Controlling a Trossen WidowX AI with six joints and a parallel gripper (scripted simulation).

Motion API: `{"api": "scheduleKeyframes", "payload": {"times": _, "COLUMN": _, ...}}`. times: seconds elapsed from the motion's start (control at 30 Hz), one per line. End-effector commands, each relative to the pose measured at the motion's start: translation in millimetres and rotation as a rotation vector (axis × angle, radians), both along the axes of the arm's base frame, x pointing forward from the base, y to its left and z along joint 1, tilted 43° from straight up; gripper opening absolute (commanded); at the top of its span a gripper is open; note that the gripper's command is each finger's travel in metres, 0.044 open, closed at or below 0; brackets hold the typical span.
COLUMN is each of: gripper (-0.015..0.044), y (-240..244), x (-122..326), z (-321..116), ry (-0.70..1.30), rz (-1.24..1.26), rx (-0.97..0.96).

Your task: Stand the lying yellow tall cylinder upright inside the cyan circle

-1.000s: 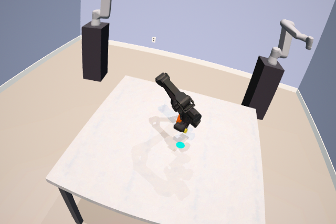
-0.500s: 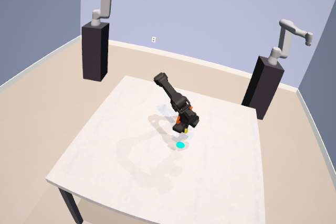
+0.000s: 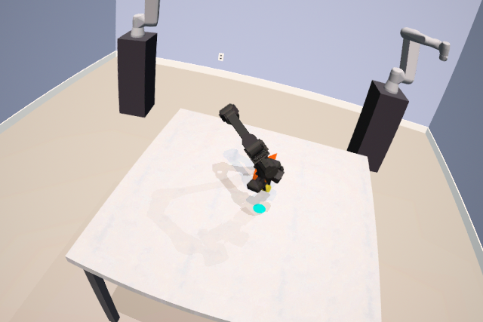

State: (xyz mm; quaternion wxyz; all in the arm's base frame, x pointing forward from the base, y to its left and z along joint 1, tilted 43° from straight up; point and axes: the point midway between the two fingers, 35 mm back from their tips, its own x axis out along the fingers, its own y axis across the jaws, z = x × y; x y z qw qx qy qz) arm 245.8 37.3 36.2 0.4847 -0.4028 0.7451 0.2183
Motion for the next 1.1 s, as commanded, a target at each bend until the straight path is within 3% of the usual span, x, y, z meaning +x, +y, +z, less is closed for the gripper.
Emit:
{"api": "scheduleKeyframes", "payload": {"times": 0.0, "gripper": 0.0105, "y": -0.2, "x": -1.8, "z": -1.5, "ry": 0.0, "rz": -0.003, "rx": 0.04}}
{"api": "scheduleKeyframes", "payload": {"times": 1.07, "gripper": 0.0105, "y": -3.4, "x": -6.9, "z": -7.0, "ry": -0.046, "rz": -0.025, "rx": 0.271}}
